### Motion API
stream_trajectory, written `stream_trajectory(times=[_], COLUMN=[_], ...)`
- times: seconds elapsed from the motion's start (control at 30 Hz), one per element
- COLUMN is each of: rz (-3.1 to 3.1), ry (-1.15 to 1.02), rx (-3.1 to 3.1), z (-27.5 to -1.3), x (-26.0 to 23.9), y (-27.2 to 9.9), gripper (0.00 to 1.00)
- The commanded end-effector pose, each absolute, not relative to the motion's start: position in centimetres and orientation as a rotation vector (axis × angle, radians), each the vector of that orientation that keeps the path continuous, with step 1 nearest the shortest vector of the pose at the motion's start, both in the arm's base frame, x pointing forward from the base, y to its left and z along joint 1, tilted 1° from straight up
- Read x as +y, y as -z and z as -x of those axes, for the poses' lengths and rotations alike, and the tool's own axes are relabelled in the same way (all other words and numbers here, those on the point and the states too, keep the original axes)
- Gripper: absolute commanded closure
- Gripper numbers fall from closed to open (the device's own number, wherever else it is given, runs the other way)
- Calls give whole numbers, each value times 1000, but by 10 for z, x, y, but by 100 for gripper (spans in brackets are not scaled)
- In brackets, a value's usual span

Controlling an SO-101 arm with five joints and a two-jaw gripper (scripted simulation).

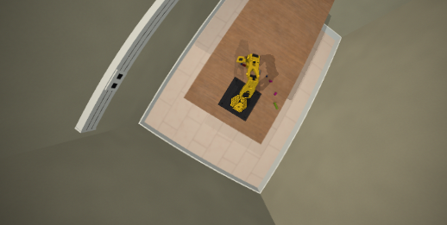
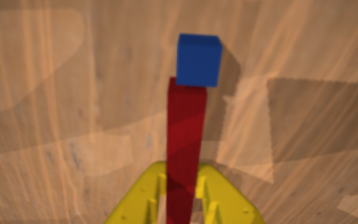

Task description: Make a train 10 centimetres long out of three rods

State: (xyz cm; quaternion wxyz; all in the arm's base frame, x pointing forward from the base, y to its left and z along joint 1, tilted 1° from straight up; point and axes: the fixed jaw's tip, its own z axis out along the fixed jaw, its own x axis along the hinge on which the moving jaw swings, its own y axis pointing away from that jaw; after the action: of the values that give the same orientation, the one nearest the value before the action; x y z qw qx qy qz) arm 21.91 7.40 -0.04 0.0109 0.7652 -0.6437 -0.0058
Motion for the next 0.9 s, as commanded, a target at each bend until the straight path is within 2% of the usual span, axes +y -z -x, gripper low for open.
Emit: stream_trajectory(times=[0.0,0.87], rz=[-2381,-2388], ry=[24,16], rx=[-2009,-2015], z=[-217,-220], x=[76,77], y=[2,0], gripper=[100,100])
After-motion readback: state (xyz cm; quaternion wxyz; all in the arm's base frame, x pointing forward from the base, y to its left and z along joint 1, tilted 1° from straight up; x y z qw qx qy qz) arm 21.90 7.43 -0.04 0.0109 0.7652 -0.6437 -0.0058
